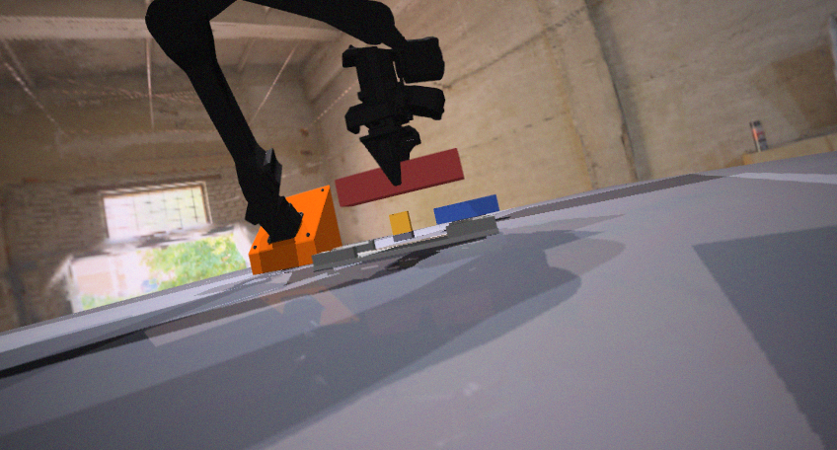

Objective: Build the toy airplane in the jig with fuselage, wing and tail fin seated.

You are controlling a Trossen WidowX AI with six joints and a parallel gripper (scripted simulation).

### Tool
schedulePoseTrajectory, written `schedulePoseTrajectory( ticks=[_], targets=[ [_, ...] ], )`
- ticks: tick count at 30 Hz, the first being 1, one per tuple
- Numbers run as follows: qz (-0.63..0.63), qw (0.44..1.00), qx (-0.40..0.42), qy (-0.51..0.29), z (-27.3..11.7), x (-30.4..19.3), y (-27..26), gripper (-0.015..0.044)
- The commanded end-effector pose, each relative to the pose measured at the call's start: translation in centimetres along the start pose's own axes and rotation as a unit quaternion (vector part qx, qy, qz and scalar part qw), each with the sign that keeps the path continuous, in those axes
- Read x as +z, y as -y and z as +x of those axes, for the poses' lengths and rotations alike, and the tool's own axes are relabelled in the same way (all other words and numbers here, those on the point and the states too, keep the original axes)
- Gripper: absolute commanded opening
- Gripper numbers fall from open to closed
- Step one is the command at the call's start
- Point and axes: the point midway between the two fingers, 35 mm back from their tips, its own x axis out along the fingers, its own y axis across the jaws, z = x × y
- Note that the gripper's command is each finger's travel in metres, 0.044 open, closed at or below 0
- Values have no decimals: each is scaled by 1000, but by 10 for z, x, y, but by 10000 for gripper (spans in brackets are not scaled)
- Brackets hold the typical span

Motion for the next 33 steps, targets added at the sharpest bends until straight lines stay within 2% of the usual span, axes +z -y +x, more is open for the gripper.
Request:
schedulePoseTrajectory(
  ticks=[1, 9, 17, 33],
  targets=[
    [-8, 1000, -3, 0, 6, -5, 11, 0],
    [-22, 1000, -8, -2, 16, -13, 27, 0],
    [-22, 1000, -8, -2, 16, -13, 27, 197],
    [-22, 1000, -8, -2, 17, -13, 27, 197]
  ],
)
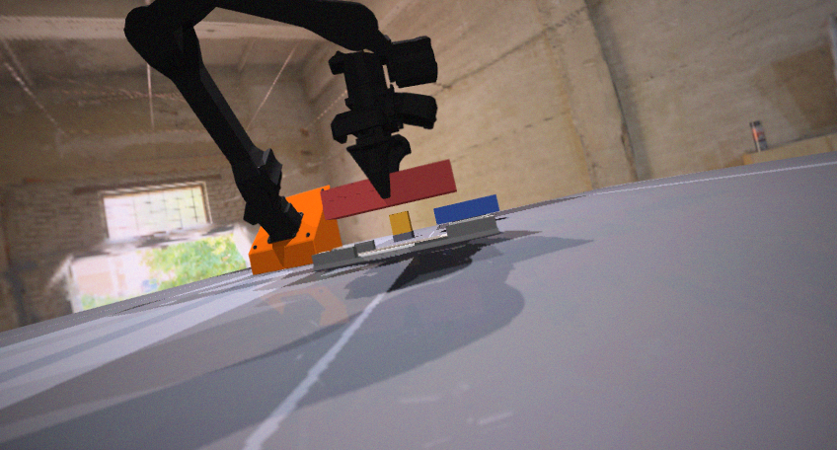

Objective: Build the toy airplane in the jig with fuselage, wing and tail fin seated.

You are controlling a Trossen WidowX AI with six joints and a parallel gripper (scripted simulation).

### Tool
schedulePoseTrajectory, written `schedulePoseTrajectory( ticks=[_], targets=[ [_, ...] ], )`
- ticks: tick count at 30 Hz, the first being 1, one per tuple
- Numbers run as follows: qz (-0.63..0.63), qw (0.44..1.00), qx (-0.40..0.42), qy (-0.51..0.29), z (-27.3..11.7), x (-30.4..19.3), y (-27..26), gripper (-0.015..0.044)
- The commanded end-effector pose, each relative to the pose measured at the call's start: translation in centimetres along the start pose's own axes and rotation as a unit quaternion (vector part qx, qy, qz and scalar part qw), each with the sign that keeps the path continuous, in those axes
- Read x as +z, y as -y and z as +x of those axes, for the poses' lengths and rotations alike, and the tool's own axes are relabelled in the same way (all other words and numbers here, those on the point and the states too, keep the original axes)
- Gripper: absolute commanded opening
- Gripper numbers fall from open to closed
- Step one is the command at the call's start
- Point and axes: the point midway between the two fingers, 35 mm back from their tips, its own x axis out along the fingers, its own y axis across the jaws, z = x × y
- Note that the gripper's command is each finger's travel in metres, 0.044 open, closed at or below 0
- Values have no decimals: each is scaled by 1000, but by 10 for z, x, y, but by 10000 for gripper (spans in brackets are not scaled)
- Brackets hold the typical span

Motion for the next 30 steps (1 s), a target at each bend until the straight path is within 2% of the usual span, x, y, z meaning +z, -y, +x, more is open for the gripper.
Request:
schedulePoseTrajectory(
  ticks=[1, 30],
  targets=[
    [-1, 1000, -1, 1, 2, 0, 0, 197],
    [-1, 1000, -2, 1, 40, 0, 2, 197]
  ],
)
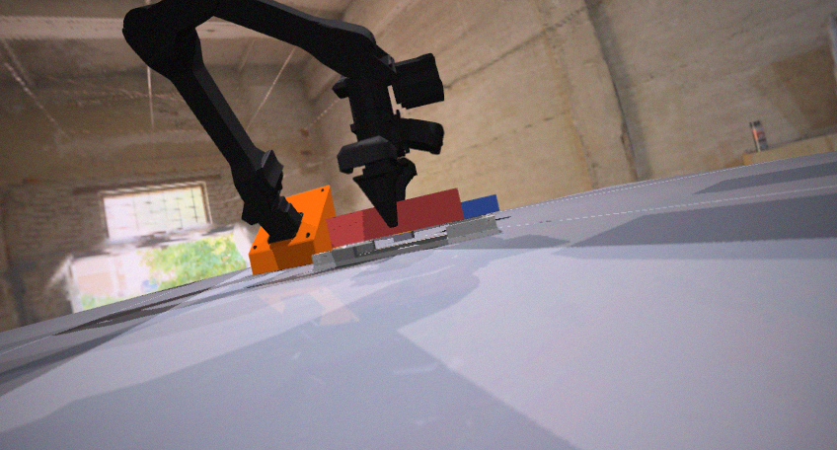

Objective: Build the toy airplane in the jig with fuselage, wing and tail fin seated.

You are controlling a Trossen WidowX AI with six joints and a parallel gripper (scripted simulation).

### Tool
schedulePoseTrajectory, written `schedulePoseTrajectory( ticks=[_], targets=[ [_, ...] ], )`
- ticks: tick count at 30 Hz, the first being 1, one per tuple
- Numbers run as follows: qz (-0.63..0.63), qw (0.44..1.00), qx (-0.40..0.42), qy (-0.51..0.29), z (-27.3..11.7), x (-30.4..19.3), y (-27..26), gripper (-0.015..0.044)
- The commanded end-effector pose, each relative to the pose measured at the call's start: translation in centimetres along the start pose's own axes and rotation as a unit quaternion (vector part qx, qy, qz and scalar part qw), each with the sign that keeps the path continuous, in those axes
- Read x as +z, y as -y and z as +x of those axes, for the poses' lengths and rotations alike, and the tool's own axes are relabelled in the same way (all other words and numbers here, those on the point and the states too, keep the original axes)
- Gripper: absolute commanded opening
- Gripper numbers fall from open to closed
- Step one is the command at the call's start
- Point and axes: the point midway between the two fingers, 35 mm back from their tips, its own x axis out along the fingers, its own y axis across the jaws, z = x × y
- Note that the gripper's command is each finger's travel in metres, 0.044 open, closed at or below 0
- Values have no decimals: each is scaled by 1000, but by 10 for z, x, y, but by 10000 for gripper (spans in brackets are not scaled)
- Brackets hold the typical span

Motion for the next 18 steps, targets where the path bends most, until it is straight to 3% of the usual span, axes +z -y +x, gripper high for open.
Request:
schedulePoseTrajectory(
  ticks=[1, 5, 10, 18],
  targets=[
    [0, 1000, 0, 0, 0, 0, 0, 190],
    [0, 1000, 0, 0, 0, 0, 0, 163],
    [0, 1000, 0, 0, 0, 0, 0, 32],
    [0, 1000, 0, 0, 0, 0, 0, 242]
  ],
)
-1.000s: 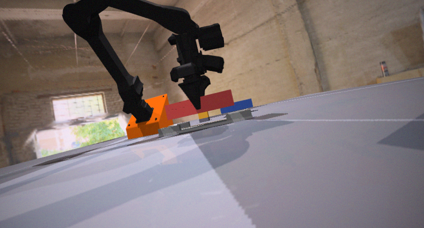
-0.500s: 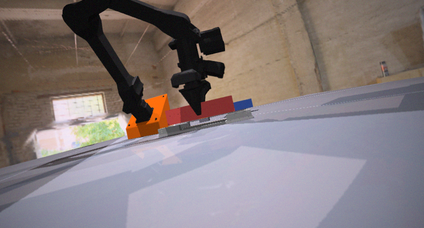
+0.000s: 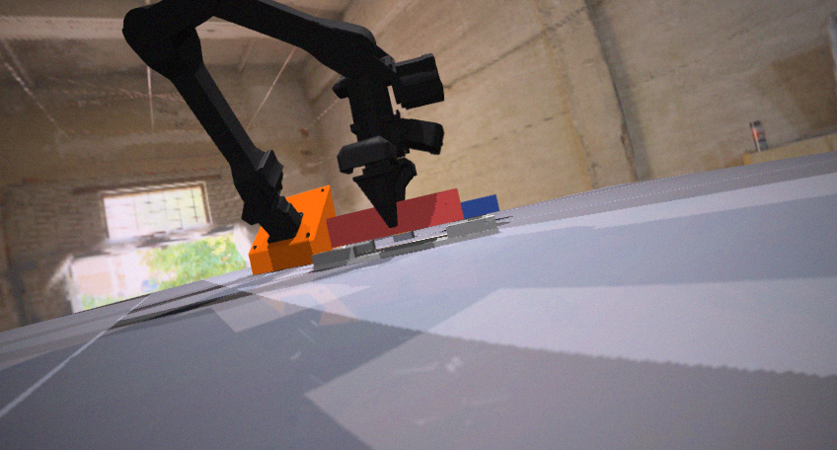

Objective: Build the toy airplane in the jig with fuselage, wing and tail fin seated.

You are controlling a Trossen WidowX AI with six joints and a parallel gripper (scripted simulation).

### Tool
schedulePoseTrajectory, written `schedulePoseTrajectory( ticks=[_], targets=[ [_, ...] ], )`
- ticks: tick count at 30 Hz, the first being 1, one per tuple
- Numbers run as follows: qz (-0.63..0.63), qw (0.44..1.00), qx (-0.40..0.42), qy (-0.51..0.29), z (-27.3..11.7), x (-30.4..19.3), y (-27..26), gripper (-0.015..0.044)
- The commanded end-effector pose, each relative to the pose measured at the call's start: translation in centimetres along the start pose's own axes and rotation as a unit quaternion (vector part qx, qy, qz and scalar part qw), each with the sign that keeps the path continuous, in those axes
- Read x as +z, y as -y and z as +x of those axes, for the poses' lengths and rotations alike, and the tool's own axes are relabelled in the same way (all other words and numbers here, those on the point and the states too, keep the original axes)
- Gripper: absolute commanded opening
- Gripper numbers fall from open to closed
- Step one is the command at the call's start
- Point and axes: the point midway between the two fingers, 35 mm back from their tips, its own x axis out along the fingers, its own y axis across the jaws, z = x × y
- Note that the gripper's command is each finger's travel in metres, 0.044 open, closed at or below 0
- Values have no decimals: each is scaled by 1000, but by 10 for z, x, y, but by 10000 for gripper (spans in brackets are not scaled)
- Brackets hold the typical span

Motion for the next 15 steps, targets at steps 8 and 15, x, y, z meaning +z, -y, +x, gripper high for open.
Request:
schedulePoseTrajectory(
  ticks=[8, 15],
  targets=[
    [0, 1000, 0, 0, 0, 0, 0, 440],
    [0, 1000, 0, 1, -3, 1, 0, 440]
  ],
)
